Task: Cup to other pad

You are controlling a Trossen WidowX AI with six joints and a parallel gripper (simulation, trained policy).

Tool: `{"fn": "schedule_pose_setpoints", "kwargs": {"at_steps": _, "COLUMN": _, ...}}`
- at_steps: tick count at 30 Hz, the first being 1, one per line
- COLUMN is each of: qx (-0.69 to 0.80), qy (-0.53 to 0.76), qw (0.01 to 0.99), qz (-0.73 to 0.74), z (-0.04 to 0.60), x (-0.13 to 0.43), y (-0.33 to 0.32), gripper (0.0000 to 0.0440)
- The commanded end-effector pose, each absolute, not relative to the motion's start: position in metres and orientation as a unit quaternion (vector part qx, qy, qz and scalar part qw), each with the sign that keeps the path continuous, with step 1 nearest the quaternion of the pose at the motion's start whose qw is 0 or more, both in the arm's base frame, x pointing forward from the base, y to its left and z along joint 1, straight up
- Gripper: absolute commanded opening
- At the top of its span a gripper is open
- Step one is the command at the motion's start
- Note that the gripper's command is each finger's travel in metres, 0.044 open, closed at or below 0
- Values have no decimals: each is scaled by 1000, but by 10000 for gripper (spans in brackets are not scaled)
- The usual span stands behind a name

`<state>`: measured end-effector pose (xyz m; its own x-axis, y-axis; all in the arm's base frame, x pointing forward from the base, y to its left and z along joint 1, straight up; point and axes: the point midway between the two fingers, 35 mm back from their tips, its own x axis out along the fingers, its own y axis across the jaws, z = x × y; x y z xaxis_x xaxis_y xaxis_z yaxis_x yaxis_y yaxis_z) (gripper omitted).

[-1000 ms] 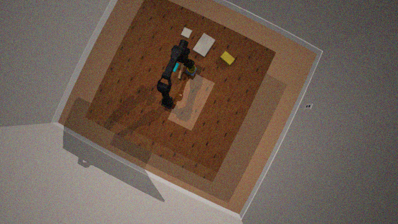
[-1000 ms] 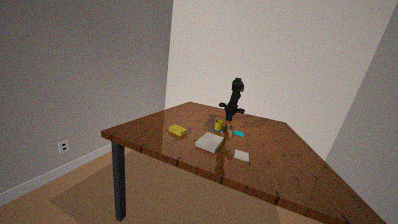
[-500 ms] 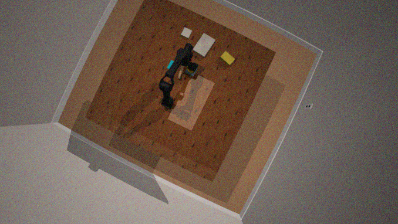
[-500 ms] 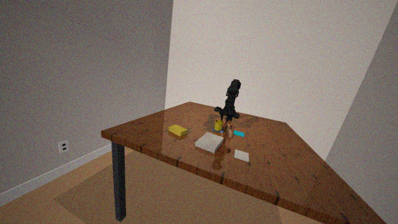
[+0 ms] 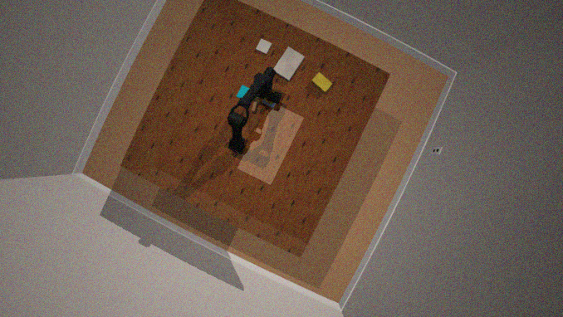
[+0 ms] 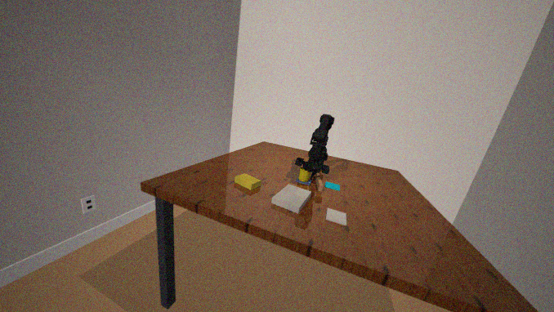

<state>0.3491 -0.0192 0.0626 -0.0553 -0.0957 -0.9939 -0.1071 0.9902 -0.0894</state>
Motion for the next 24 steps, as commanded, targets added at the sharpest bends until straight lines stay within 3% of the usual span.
{"fn": "schedule_pose_setpoints", "kwargs": {"at_steps": 1, "qx": -84, "qy": 729, "qw": 679, "qz": 26, "z": 57, "x": 347, "y": -19, "gripper": 46}}
{"fn": "schedule_pose_setpoints", "kwargs": {"at_steps": 4, "qx": -95, "qy": 729, "qw": 676, "qz": 39, "z": 59, "x": 346, "y": -19, "gripper": 4}}
{"fn": "schedule_pose_setpoints", "kwargs": {"at_steps": 10, "qx": -108, "qy": 725, "qw": 677, "qz": 61, "z": 73, "x": 345, "y": -16, "gripper": 25}}
{"fn": "schedule_pose_setpoints", "kwargs": {"at_steps": 24, "qx": -125, "qy": 706, "qw": 692, "qz": 88, "z": 120, "x": 342, "y": 9, "gripper": 18}}
